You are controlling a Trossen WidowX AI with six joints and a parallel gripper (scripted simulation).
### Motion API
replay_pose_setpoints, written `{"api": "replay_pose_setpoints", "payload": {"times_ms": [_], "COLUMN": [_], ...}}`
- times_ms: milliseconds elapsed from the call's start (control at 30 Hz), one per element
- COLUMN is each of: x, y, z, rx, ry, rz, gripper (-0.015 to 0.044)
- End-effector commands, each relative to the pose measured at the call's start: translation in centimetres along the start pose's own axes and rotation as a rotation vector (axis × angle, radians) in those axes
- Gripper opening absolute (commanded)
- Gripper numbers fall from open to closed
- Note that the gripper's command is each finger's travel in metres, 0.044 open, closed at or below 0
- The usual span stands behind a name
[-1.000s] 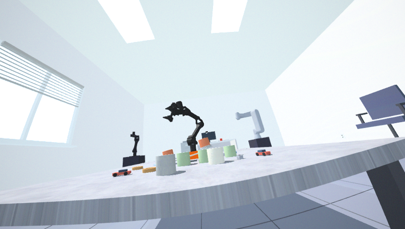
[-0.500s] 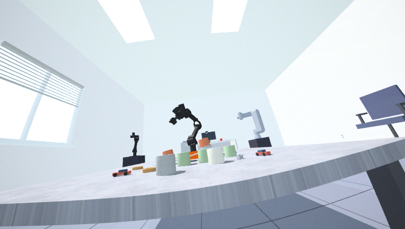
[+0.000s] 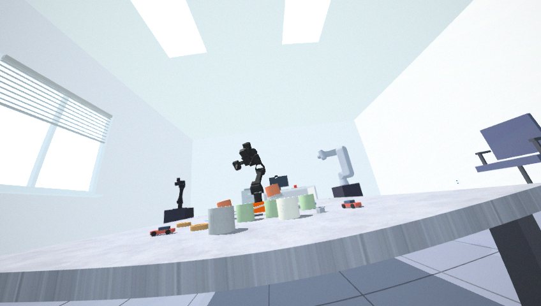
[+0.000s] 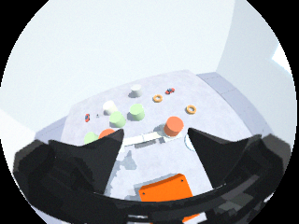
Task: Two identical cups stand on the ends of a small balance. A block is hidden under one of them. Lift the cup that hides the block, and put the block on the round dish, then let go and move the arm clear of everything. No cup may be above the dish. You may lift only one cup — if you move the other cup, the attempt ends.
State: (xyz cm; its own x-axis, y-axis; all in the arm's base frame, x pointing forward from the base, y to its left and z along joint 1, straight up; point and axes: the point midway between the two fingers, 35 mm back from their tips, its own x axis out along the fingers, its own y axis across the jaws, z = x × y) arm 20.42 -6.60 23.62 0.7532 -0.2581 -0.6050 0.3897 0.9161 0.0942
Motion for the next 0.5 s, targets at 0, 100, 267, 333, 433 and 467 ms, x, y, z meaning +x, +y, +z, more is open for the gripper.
{"api": "replay_pose_setpoints", "payload": {"times_ms": [0,100,267,333,433,467], "x": [0.1,0.1,0.1,0.1,0.1,0.2], "y": [1.5,2.3,2.7,2.7,2.7,2.6], "z": [-2.3,-3.8,-4.5,-4.5,-4.5,-4.4], "rx": [-0.122,-0.203,-0.244,-0.244,-0.249,-0.265], "ry": [0.070,0.114,0.135,0.135,0.137,0.142], "rz": [0.071,0.116,0.138,0.138,0.137,0.135], "gripper": [0.0440,0.0440,0.0440,0.0440,0.0440,0.0440]}}
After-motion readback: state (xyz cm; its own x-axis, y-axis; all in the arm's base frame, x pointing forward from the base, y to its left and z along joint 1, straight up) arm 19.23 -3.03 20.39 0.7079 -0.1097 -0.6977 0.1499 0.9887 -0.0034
